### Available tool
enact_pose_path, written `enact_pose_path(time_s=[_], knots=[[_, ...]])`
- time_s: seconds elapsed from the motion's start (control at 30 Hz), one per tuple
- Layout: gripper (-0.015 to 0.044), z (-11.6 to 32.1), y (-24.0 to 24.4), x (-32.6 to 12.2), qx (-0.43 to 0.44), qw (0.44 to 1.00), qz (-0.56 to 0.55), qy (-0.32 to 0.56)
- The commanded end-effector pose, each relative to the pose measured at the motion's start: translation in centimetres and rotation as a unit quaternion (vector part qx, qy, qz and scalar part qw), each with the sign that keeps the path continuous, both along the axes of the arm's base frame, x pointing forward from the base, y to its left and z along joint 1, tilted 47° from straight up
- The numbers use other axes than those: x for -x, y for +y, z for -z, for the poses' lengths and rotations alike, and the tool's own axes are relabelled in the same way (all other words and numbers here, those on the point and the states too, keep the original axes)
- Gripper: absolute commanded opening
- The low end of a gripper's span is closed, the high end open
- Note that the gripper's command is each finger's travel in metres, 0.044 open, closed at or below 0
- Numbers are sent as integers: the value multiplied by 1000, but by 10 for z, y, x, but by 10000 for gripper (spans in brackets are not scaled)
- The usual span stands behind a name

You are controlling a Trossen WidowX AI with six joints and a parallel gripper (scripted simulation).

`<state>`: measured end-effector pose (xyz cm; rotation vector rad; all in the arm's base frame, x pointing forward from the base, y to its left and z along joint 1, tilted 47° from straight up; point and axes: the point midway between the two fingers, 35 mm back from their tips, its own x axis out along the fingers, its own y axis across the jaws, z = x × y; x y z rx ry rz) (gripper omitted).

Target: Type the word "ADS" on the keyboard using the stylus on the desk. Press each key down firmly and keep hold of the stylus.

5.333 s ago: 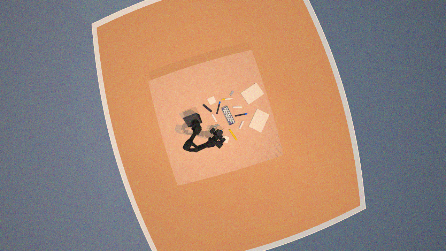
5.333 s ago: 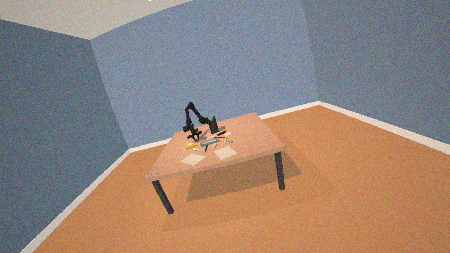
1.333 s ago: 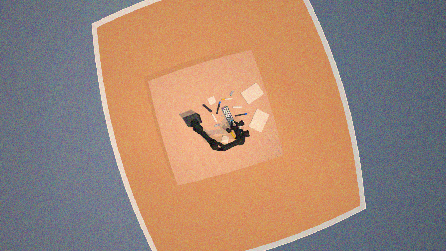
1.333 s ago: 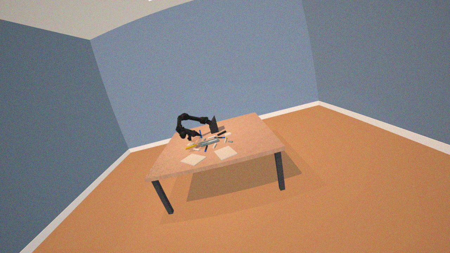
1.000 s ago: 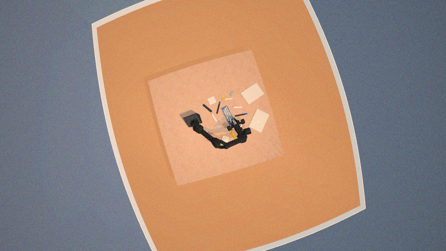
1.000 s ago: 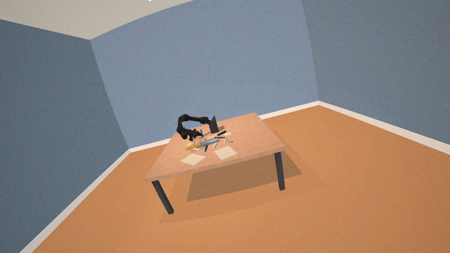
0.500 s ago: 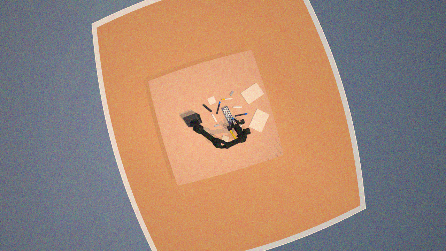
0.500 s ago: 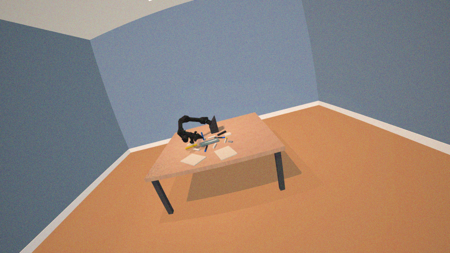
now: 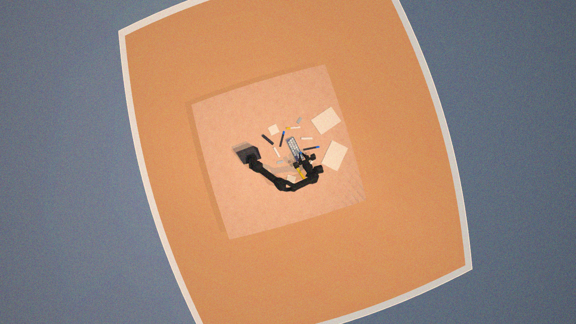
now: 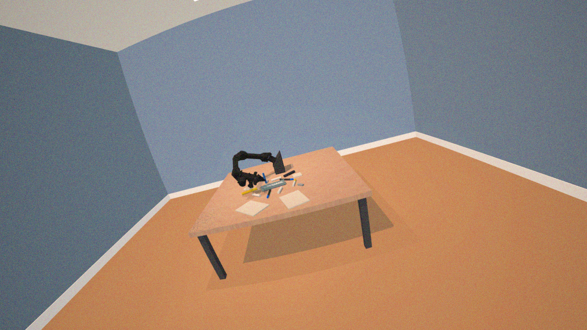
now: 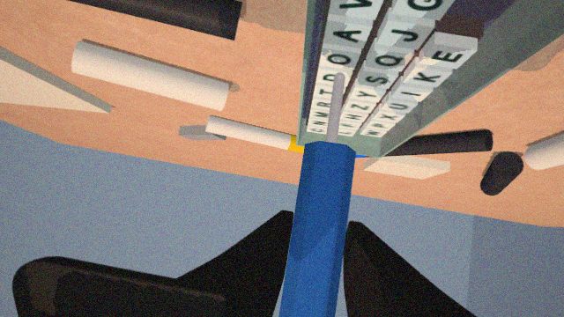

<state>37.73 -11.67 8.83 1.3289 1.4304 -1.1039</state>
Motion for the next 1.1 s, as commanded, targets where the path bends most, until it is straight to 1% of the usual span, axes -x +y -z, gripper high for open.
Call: enact_pose_path(time_s=[0.0, 1.07], knots=[[81, 3, -3, 0, 1, 1000, -1, 2], [81, 8, -8, 0, 1, 1000, -1, 2]])
